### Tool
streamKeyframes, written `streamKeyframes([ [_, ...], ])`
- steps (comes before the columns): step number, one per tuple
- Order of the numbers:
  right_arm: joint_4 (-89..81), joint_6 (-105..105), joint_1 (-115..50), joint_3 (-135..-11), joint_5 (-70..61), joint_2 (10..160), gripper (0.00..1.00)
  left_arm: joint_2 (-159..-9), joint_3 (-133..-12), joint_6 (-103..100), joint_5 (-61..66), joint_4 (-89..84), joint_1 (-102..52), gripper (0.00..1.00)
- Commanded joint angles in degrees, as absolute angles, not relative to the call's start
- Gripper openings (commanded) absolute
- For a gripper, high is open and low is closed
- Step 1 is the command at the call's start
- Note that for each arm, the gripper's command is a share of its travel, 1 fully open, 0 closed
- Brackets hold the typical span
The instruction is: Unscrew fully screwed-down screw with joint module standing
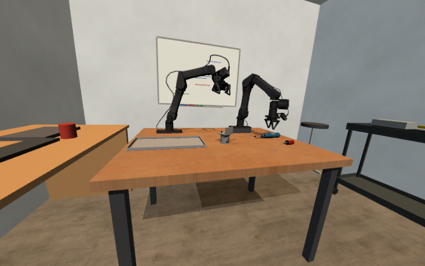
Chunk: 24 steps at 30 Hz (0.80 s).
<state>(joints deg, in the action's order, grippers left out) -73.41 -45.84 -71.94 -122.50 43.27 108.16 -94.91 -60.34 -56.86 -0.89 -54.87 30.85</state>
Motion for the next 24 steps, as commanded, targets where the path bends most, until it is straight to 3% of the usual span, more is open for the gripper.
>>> streamKeyframes([
  [1, -74.45, -46.19, -71.41, -124.04, 44.19, 108.43, 0.86, -92.89, -64.43, -54.34, -2.86, -56.45, 27.25, 0.65],
  [24, -74.45, -46.19, -71.41, -124.04, 44.19, 108.43, 0.86, -94.33, -73.82, -46.51, -7.43, -60.51, 10.45, 0.65],
])
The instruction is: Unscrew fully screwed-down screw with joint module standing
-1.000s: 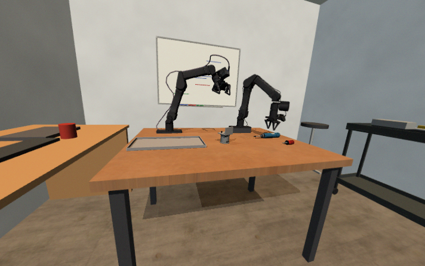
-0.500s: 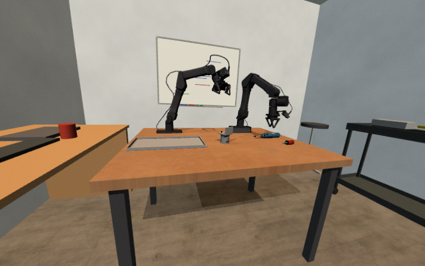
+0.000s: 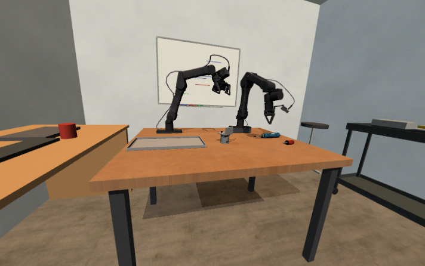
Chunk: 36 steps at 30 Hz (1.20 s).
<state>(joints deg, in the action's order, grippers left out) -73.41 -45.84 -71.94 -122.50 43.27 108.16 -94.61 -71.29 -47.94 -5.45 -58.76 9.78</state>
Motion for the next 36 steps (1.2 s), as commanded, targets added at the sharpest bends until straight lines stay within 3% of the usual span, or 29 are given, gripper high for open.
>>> streamKeyframes([
  [1, -74.45, -46.19, -71.41, -124.04, 44.19, 108.43, 0.86, -94.33, -73.82, -46.51, -7.43, -60.51, 10.45, 0.65],
  [31, -74.45, -46.19, -71.41, -124.04, 44.19, 108.43, 0.86, -93.89, -87.37, -34.53, -14.44, -66.25, -18.67, 0.65],
  [36, -74.45, -46.19, -71.41, -124.04, 44.19, 108.43, 0.86, -93.57, -87.94, -34.49, -14.55, -66.66, -17.92, 0.65],
])
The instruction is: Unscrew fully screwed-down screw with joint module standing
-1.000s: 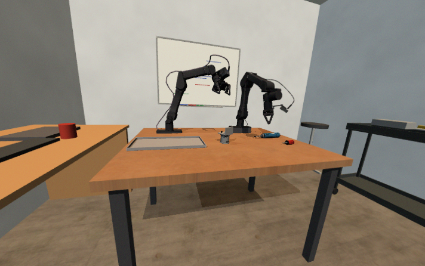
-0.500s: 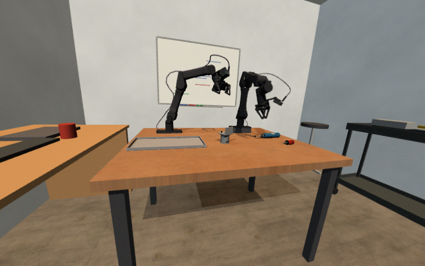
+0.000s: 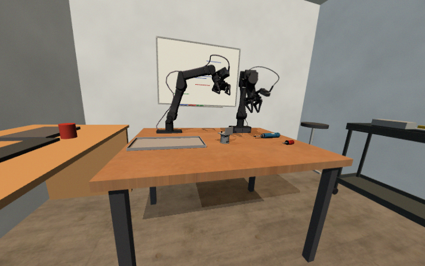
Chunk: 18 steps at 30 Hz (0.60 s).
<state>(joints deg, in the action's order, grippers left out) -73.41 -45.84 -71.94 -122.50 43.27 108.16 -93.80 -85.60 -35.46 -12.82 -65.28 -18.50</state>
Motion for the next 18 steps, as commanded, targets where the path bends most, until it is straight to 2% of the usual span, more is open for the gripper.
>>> streamKeyframes([
  [1, -74.45, -46.19, -71.41, -124.04, 44.19, 108.43, 0.86, -92.02, -88.25, -34.02, -14.80, -66.83, -19.87, 0.65],
  [12, -74.45, -46.19, -71.41, -124.04, 44.19, 108.43, 0.86, -93.42, -94.31, -28.49, -17.99, -69.25, -32.84, 0.65],
  [18, -74.45, -46.19, -71.41, -124.04, 44.19, 108.43, 0.86, -93.18, -95.08, -28.48, -18.12, -69.82, -31.78, 0.65],
])
